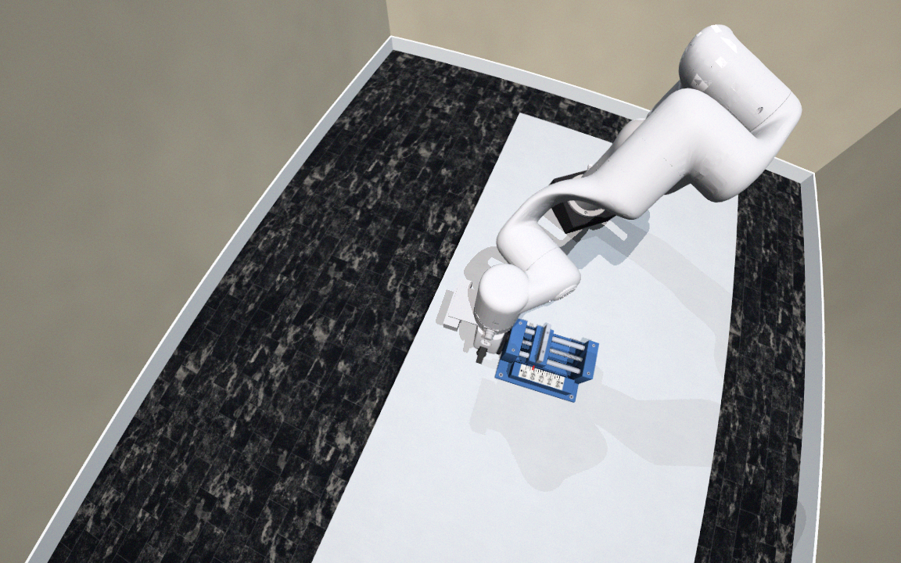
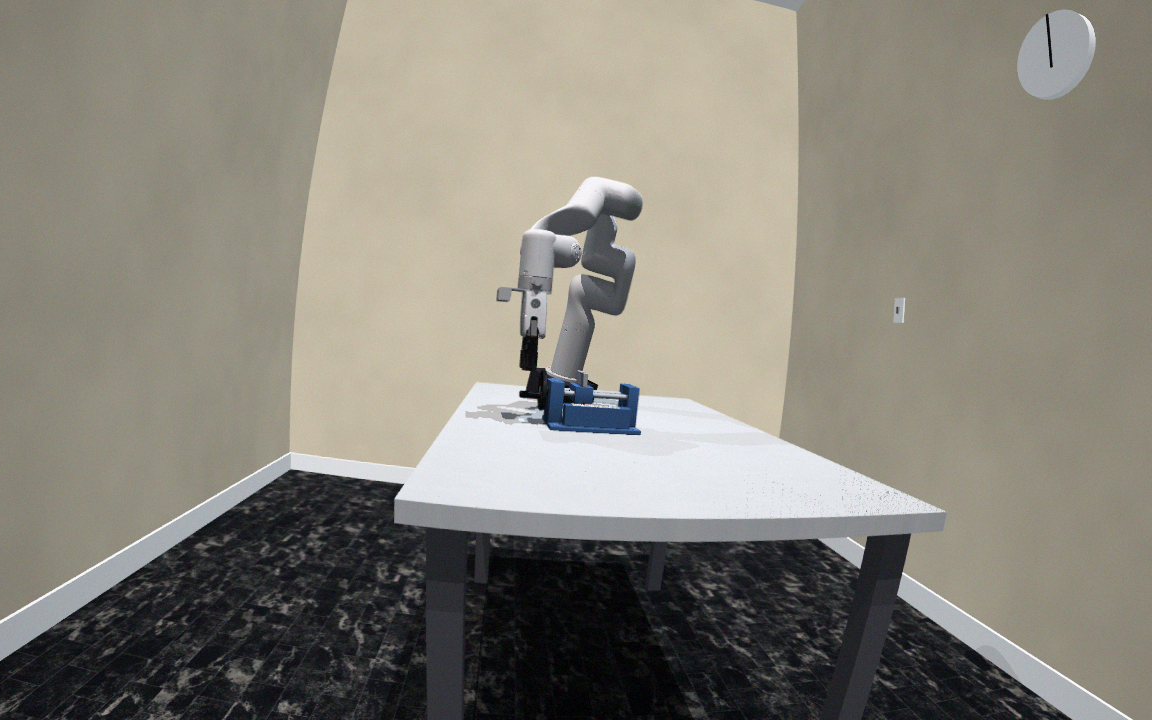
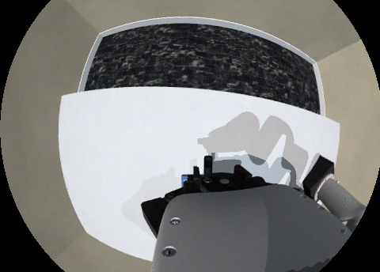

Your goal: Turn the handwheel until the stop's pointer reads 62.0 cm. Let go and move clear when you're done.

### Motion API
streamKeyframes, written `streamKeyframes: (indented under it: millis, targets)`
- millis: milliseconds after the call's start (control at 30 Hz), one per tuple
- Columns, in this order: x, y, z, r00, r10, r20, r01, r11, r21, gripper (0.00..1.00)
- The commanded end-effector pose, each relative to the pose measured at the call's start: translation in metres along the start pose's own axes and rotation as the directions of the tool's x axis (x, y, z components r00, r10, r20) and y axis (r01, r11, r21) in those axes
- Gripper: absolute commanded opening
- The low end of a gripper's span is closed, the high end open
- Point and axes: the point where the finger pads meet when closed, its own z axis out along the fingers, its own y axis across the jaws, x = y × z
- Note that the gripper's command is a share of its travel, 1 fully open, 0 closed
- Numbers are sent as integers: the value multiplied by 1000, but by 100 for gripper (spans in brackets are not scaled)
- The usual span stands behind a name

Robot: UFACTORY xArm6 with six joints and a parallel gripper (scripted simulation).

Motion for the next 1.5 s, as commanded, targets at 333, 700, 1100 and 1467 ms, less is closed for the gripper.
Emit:
streamKeyframes:
  millis: [333, 700, 1100, 1467]
  targets:
    - [1, -4, 3, 1000, -1, -4, 1, 1000, 10, 57]
    - [2, -4, 24, 1000, -1, -4, 1, 1000, 10, 57]
    - [2, -4, 63, 1000, -1, -4, 1, 1000, 10, 57]
    - [2, -5, 70, 1000, -1, -4, 1, 1000, 10, 57]
